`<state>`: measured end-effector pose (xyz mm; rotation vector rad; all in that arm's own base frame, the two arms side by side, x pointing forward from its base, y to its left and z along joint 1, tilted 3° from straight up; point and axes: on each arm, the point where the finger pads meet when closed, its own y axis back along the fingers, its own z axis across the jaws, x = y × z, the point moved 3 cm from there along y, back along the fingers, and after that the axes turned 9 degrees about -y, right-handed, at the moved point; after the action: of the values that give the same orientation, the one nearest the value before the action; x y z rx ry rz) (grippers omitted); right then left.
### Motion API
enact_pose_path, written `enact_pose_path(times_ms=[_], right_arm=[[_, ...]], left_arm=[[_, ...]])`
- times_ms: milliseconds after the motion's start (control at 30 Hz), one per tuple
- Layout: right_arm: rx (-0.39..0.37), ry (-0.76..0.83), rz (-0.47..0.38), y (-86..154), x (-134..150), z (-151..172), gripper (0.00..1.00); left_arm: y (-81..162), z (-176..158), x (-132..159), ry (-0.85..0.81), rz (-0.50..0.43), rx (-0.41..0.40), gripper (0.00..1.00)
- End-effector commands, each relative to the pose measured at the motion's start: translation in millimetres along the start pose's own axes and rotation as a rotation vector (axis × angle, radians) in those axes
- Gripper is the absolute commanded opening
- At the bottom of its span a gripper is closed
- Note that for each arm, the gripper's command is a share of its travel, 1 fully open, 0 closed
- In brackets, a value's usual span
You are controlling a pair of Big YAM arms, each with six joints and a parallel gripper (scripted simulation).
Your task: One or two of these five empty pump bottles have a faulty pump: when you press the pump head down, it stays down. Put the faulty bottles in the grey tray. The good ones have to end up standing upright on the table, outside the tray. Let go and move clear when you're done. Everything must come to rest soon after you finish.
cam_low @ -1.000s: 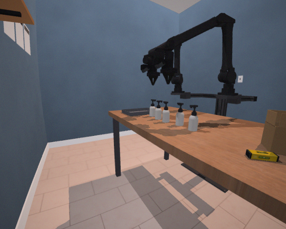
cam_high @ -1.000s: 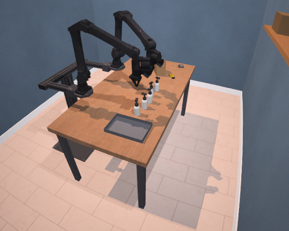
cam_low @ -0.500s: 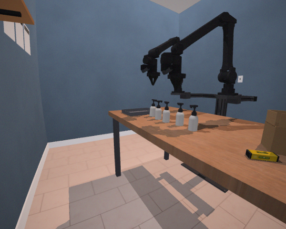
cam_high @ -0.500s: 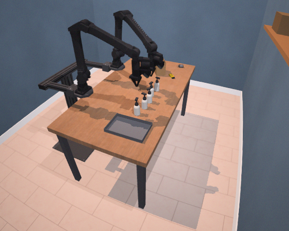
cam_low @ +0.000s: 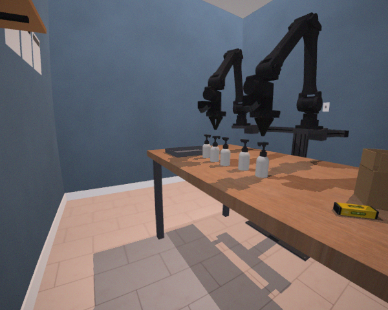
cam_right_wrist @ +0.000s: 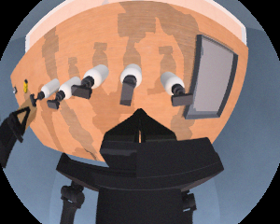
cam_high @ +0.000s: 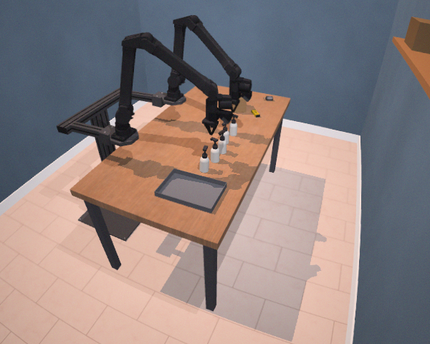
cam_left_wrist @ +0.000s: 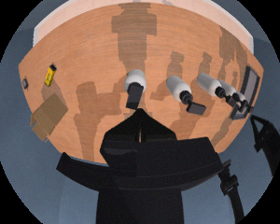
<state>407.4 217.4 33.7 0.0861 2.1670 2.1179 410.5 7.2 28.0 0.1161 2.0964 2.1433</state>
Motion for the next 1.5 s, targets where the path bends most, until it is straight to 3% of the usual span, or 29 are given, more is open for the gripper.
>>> enact_pose_path(times_ms=[0, 133, 167, 367, 467, 767, 1133, 1333, 1433, 1467], right_arm=[[-0.024, -0.02, -0.039, -6.0, -19.0, 28.3, 0.0], [-0.02, -0.007, -0.034, -12.8, -21.0, 28.6, 0.0], [-0.032, -0.008, -0.05, -3.1, -23.1, 29.7, 0.0], [-0.033, -0.008, -0.05, -3.1, -23.0, 29.8, 0.0], [-0.027, -0.031, -0.041, -2.3, -26.8, 24.0, 0.0], [-0.008, 0.002, -0.016, -43.0, -21.1, 23.9, 0.0], [-0.009, 0.0, -0.016, -55.4, -21.1, 24.0, 0.0], [-0.009, 0.0, -0.016, -55.4, -21.1, 24.0, 0.0], [-0.009, 0.0, -0.016, -55.4, -21.1, 24.0, 0.0], [-0.015, -0.007, -0.024, -45.6, -22.1, 24.3, 0.0]], left_arm=[[-8.0, 15.2, -2.6, 0.0, -0.008, 0.0, 0.0], [-0.9, 11.7, -5.6, -0.005, -0.026, -0.003, 0.0], [-0.9, 11.7, -5.6, -0.005, -0.026, -0.003, 0.0], [3.4, 7.4, -14.7, -0.028, -0.036, -0.005, 0.0], [-12.5, 4.3, -5.8, -0.017, -0.008, 0.0, 0.0], [-49.5, 8.6, 5.0, -0.013, 0.011, 0.003, 0.0], [-48.4, 10.6, -4.1, -0.012, -0.007, -0.001, 0.0], [-9.0, 7.6, -32.8, -0.009, -0.084, -0.013, 0.0], [-6.3, 6.2, -33.9, -0.005, -0.087, -0.012, 0.0], [-11.2, 4.9, -31.7, -0.005, -0.07, -0.01, 0.0]])
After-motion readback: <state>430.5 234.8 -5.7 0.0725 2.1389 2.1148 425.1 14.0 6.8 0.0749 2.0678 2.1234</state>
